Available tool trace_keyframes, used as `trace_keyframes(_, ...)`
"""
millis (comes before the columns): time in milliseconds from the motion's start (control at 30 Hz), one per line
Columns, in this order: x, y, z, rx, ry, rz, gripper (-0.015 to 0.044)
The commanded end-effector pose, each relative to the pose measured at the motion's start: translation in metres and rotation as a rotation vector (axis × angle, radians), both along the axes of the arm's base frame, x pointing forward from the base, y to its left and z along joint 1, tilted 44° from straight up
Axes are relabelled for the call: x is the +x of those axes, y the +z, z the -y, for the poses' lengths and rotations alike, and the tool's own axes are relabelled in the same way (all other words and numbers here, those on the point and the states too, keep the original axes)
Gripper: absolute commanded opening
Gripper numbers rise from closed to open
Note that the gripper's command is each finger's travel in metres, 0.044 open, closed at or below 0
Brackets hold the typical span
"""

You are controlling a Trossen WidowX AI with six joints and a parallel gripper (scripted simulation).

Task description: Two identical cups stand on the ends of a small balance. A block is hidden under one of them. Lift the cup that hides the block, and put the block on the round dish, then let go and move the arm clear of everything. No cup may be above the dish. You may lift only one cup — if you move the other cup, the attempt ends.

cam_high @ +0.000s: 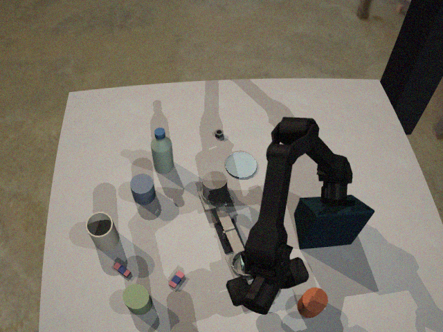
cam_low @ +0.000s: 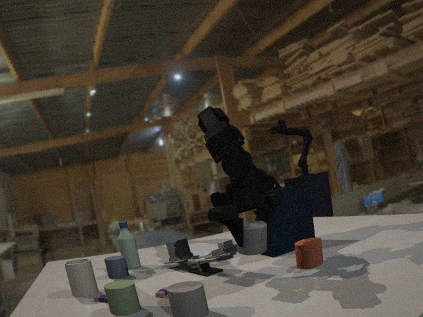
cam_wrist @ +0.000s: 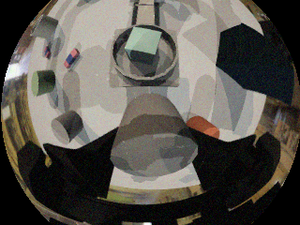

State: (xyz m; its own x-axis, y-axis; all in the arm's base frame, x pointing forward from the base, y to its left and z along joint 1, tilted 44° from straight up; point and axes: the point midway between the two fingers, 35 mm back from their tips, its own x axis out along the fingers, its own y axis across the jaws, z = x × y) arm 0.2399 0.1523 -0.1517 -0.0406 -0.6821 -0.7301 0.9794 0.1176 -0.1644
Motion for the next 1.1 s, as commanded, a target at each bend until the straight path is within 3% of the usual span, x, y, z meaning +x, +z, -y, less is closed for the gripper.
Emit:
trace_keyframes(0, -0.010, -0.029, -0.003, 0.011, -0.003, 0.008, 0.0000)
trace_keyframes(967, -0.013, -0.073, 0.037, 0.008, -0.003, 0.009, 0.0000)
trace_keyframes(1067, -0.013, -0.070, 0.034, 0.008, -0.011, 0.006, 0.0079)
